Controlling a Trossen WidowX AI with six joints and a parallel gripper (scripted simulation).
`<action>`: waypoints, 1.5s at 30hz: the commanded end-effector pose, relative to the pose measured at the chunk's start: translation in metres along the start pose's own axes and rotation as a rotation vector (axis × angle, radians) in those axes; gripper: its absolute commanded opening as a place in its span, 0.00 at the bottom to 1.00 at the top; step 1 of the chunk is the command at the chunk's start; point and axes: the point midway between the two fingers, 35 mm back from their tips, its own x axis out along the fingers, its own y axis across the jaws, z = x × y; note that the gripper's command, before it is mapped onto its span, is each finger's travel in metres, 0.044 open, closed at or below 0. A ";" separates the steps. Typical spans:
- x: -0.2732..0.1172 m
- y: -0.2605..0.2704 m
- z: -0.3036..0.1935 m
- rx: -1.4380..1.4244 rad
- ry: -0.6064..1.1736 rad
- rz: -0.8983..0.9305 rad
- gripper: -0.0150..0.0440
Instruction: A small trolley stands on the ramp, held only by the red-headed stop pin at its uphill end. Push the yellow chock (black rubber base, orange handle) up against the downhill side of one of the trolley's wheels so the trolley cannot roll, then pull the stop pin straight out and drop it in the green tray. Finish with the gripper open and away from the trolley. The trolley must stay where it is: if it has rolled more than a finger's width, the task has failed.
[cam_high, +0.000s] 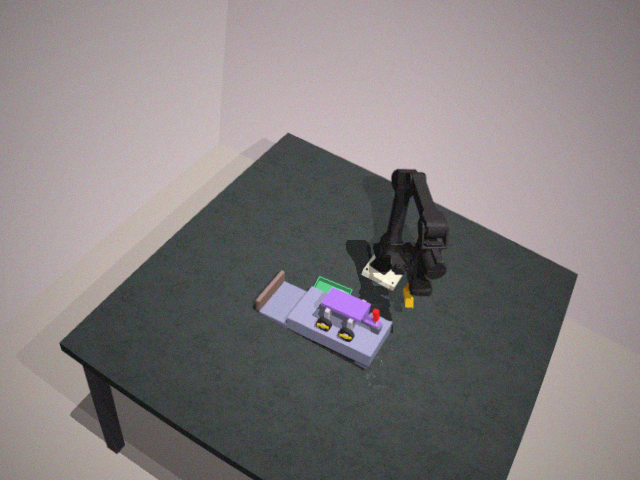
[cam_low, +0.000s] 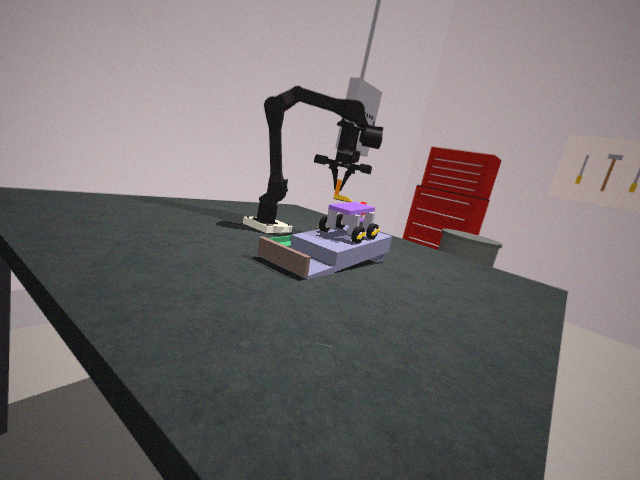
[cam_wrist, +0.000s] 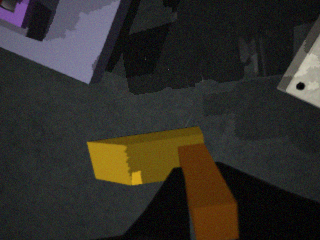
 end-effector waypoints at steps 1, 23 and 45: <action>0.000 0.000 0.000 -0.121 0.002 -0.003 0.25; 0.000 0.000 0.000 -0.886 0.003 -0.006 0.25; 0.002 -0.010 0.046 -1.015 0.000 -0.010 0.25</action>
